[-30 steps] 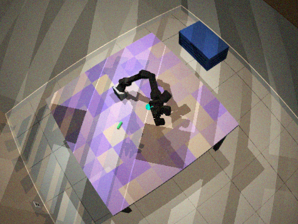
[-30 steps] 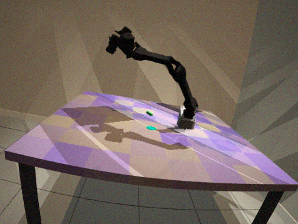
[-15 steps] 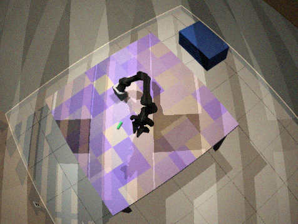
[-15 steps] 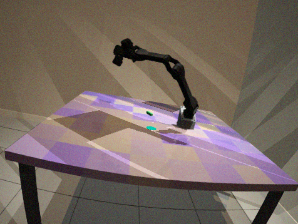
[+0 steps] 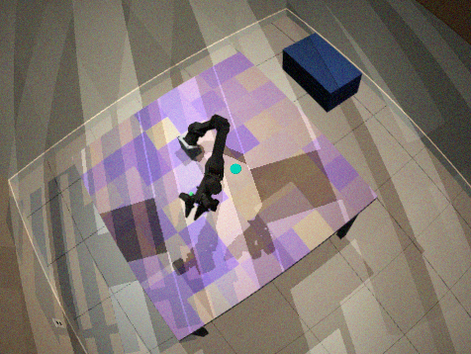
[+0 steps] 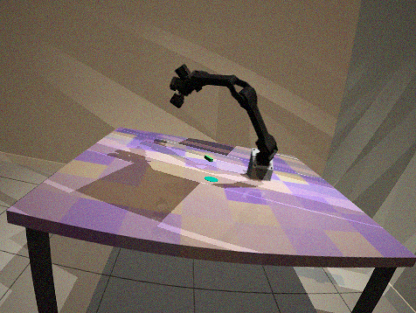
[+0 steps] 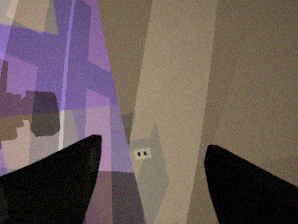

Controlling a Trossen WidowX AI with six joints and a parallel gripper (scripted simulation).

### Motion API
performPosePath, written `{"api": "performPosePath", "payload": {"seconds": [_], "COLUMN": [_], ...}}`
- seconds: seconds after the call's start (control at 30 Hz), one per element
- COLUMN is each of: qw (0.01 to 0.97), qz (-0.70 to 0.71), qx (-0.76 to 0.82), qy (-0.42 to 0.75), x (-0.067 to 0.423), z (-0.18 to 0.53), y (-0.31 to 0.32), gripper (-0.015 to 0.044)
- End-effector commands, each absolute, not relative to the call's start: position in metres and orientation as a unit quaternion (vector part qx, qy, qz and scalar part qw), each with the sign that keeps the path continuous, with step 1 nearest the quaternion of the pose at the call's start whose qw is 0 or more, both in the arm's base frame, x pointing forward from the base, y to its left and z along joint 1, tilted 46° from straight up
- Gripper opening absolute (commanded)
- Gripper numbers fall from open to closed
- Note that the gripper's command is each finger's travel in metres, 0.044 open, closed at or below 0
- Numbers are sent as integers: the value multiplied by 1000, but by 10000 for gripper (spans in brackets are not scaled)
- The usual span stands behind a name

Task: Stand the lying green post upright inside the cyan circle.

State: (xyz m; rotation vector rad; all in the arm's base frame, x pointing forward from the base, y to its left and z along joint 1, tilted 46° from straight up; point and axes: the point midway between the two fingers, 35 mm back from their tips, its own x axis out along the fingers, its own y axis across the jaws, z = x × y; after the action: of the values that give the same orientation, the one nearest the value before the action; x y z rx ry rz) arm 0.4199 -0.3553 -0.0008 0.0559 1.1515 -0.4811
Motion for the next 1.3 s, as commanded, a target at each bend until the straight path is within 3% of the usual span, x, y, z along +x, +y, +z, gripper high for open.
{"api": "performPosePath", "payload": {"seconds": [0.0,0.47,0.97,1.27], "qw": [781,642,412,400], "qz": [-205,-165,-144,-143], "qx": [110,353,594,603], "qy": [580,660,676,675], "x": [388,302,233,230], "z": [-34,-89,-93,-92], "y": [-340,-281,-211,-208], "gripper": [233,233,233,233]}}
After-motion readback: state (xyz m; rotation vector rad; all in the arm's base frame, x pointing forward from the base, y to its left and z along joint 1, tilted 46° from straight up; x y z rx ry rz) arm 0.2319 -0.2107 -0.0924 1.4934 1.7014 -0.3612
